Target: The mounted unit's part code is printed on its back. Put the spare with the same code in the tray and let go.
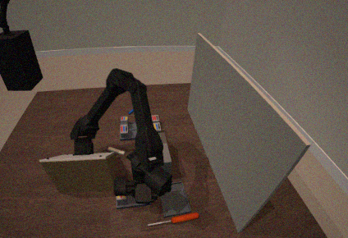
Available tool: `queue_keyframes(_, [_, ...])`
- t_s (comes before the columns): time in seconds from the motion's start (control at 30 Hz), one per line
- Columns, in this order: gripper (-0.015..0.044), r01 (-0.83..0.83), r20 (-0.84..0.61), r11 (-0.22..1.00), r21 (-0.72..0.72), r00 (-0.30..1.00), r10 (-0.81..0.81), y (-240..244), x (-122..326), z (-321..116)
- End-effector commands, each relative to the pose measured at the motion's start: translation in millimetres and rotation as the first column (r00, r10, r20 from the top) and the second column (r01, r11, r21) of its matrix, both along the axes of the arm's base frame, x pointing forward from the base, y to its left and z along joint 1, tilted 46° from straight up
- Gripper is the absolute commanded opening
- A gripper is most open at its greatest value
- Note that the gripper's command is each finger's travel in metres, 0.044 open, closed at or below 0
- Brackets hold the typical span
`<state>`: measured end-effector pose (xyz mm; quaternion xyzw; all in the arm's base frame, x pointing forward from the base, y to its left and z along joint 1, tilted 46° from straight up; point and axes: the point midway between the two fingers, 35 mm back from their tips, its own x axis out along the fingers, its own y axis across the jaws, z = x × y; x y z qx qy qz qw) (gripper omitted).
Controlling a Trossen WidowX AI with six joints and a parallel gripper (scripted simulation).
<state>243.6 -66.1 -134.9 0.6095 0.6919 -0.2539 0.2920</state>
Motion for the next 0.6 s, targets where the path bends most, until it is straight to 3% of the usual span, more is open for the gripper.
queue_keyframes(0.0, [0.0221,0.0,0.0,1.0,0.0,1.0,0.0,-0.1,0.1,0.1])
queue_keyframes(0.07, [0.0169,0.0,0.0,1.0,0.0,1.0,0.0,-0.1,0.1,0.1])
queue_keyframes(0.3, [0.0122,0.0,0.0,1.0,0.0,1.0,0.0,-0.1,0.1,0.1])
queue_keyframes(0.47, [0.0,0.0,0.0,1.0,0.0,1.0,0.0,-0.1,0.1,0.1])
queue_keyframes(0.57, [0.0,0.0,0.0,1.0,0.0,1.0,0.0,-0.1,0.1,0.1])
